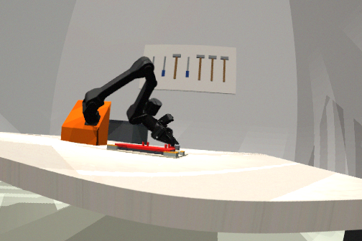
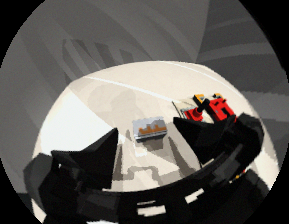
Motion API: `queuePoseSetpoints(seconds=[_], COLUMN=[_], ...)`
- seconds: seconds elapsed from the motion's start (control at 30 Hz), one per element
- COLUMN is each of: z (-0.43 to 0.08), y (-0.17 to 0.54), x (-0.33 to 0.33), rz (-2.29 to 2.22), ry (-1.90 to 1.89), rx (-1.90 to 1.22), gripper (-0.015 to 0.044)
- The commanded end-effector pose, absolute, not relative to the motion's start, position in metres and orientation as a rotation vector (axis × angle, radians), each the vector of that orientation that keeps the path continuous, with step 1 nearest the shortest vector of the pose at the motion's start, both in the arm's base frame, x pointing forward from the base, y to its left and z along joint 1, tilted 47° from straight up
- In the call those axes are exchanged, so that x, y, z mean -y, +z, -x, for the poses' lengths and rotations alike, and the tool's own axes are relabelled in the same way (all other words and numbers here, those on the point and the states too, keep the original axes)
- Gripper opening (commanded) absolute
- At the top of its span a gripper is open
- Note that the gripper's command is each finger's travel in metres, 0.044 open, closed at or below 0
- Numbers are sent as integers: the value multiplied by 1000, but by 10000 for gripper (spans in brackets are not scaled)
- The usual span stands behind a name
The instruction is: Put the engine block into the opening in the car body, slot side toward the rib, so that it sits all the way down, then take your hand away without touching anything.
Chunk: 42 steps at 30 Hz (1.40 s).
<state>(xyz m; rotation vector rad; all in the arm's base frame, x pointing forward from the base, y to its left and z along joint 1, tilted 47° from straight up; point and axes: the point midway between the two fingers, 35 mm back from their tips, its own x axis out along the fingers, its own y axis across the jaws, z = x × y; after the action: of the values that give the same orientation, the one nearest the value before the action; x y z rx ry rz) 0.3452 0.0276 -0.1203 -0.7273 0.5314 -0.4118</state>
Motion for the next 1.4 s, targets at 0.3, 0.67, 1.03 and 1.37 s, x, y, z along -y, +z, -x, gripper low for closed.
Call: queuePoseSetpoints(seconds=[0.3,0.67,1.03,1.37], z=[-394,-419,-409,-382], y=[-149,-137,-136,-98], x=[-61,-71,-67,-58], rz=[650,547,500,475], ry=[-372,-421,-518,-719], rx=[-709,-875,-1111,-1365], gripper=[440,440,440,440])
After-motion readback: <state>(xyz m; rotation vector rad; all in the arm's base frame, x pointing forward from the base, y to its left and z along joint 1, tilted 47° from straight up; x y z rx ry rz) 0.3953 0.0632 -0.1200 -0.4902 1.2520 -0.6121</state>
